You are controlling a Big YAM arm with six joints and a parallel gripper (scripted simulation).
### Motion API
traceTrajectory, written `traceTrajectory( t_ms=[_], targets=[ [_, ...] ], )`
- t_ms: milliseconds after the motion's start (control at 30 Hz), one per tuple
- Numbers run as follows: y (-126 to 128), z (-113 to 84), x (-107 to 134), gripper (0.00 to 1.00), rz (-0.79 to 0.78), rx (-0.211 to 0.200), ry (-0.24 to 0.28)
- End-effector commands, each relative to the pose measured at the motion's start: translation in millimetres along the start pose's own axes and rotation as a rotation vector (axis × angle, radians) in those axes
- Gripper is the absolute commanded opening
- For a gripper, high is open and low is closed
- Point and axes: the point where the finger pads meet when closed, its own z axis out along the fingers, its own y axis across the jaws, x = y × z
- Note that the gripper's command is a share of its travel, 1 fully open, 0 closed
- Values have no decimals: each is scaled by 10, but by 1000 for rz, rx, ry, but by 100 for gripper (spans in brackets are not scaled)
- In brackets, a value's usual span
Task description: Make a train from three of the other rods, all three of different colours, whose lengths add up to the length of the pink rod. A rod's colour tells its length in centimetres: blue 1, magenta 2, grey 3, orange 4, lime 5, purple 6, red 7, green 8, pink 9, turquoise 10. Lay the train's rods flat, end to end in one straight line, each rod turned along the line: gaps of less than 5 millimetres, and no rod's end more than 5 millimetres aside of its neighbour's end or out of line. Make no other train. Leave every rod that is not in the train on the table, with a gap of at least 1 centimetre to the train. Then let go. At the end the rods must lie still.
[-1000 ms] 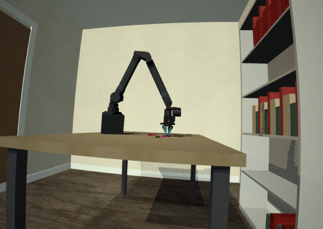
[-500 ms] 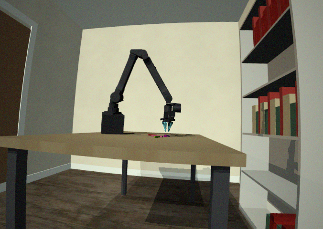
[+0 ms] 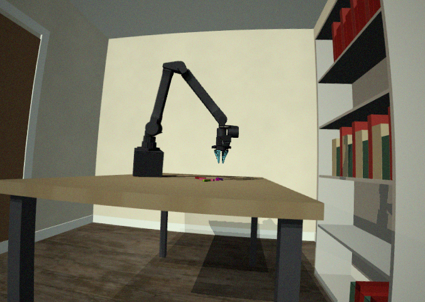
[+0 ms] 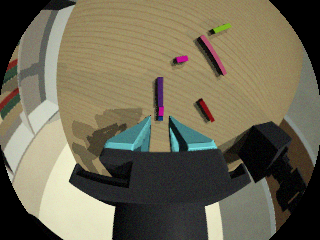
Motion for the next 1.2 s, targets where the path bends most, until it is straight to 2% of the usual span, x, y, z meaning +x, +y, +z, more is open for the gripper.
traceTrajectory(
  t_ms=[0,33,67,133,733,967,1033,1167],
  targets=[
    [123,-26,39,23,-3,-4,-4],
    [145,-26,33,23,-3,-13,-6],
    [162,-50,25,100,-2,-22,-8],
    [199,-149,-1,100,1,-45,-14],
    [194,-138,2,100,1,-42,-13],
    [256,-340,-28,100,6,-56,-17],
    [256,-340,-28,100,6,-56,-17],
    [255,-537,-29,100,6,-58,-17]
  ],
)
